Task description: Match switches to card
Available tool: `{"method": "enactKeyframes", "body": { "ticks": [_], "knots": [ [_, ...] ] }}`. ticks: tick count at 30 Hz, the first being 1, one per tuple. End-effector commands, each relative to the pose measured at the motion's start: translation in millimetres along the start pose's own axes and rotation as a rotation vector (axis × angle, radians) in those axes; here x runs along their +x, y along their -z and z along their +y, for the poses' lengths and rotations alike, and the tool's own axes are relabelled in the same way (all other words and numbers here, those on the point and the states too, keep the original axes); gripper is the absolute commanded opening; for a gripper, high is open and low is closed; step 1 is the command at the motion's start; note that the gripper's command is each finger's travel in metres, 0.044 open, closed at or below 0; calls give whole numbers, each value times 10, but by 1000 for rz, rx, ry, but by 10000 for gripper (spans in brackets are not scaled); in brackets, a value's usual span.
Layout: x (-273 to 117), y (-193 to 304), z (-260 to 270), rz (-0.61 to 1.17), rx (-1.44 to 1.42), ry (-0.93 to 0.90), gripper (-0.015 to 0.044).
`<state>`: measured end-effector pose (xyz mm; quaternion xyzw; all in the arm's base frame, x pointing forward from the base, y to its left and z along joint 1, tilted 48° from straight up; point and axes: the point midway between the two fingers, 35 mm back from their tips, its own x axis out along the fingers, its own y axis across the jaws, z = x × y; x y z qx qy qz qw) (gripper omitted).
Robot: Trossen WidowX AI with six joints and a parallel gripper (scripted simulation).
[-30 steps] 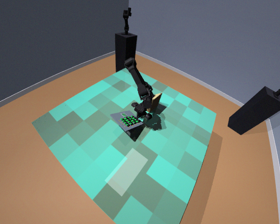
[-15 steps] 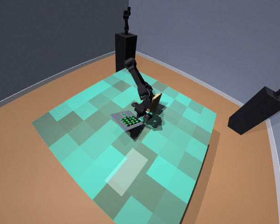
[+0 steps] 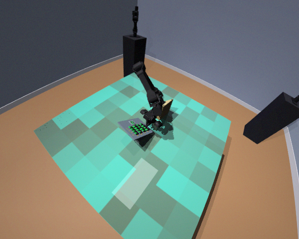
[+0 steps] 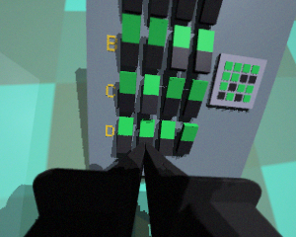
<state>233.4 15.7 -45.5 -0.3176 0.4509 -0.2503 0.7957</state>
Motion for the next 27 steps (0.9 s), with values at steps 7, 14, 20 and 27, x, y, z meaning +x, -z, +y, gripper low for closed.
{"method": "enactKeyframes", "body": {
  "ticks": [7, 14, 20, 27],
  "knots": [
    [17, 9, -11, -1, -6, 5, 0],
    [26, 10, -11, -1, -6, 5, 0],
    [34, 10, -11, -1, -6, 5, 0],
    [44, 10, -11, -1, -6, 5, 0]
  ]
}}
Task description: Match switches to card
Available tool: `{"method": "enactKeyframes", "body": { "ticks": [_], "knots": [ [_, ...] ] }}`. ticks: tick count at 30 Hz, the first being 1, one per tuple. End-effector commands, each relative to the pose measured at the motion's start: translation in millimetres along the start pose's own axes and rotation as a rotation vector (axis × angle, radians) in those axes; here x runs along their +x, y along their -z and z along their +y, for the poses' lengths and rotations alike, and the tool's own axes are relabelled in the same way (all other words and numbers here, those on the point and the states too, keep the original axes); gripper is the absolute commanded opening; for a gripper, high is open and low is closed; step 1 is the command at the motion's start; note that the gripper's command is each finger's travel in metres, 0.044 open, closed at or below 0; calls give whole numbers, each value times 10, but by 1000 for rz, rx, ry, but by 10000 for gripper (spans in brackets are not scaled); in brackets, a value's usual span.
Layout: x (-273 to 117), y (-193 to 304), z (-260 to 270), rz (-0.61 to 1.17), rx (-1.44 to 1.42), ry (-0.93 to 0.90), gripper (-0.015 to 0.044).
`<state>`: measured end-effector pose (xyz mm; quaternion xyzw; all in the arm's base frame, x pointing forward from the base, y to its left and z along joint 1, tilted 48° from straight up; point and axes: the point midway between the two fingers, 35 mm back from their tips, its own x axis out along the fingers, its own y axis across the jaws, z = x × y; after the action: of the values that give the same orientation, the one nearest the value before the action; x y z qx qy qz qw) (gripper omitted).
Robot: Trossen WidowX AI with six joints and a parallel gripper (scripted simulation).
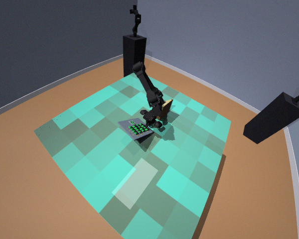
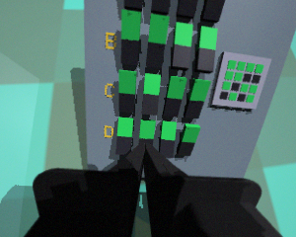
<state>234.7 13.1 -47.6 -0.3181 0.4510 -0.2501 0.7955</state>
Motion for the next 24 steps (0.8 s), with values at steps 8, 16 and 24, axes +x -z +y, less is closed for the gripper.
{"method": "enactKeyframes", "body": {
  "ticks": [8, 16, 24],
  "knots": [
    [-113, -11, 32, 7, -1, -9, 0],
    [-641, -18, 2, 27, -5, 1, 0],
    [-673, -367, -18, 27, -4, -1, 0]
  ]
}}
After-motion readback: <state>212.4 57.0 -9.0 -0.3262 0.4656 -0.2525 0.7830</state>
